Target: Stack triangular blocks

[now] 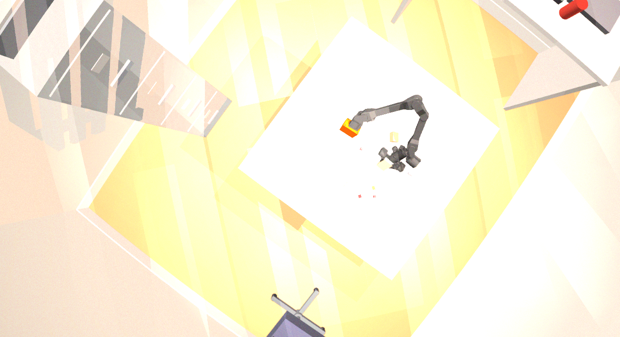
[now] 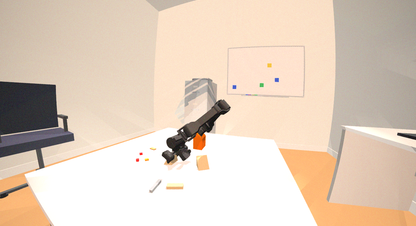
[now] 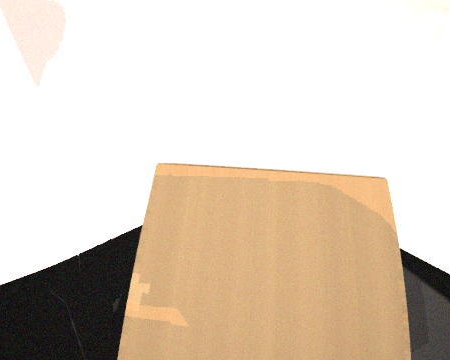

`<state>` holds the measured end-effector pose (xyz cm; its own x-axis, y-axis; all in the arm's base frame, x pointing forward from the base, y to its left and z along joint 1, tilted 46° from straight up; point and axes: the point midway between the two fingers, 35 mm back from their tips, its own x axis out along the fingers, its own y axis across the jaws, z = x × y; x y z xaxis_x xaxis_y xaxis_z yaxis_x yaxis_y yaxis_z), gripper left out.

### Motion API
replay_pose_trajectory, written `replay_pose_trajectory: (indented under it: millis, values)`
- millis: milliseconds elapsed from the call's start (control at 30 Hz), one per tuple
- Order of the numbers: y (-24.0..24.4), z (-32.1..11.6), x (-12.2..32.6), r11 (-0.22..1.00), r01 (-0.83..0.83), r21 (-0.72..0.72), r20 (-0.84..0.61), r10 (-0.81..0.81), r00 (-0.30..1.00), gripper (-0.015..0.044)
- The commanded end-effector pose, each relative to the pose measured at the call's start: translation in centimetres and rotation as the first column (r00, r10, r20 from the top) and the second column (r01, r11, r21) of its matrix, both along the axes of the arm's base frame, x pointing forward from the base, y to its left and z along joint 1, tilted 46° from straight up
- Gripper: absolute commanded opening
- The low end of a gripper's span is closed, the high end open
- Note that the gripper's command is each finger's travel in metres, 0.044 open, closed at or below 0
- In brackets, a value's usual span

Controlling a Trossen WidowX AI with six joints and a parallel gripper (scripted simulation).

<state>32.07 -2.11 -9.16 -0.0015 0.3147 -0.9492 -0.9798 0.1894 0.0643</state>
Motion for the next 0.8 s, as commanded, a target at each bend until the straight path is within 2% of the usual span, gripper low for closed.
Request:
replay_pose_trajectory:
  millis: [0, 367, 767]
  values:
    - [-0.9, 0.0, -0.2, 0.994, 0.005, 0.113, 0.024, -0.008, 1.0, 0.0]
    - [-3.0, -0.5, -0.6, 0.924, 0.007, 0.382, 0.073, -0.038, 0.997, 0.0]
    - [-5.0, -1.7, -1.1, 0.765, -0.009, 0.644, 0.116, -0.086, 0.99, 0.0]
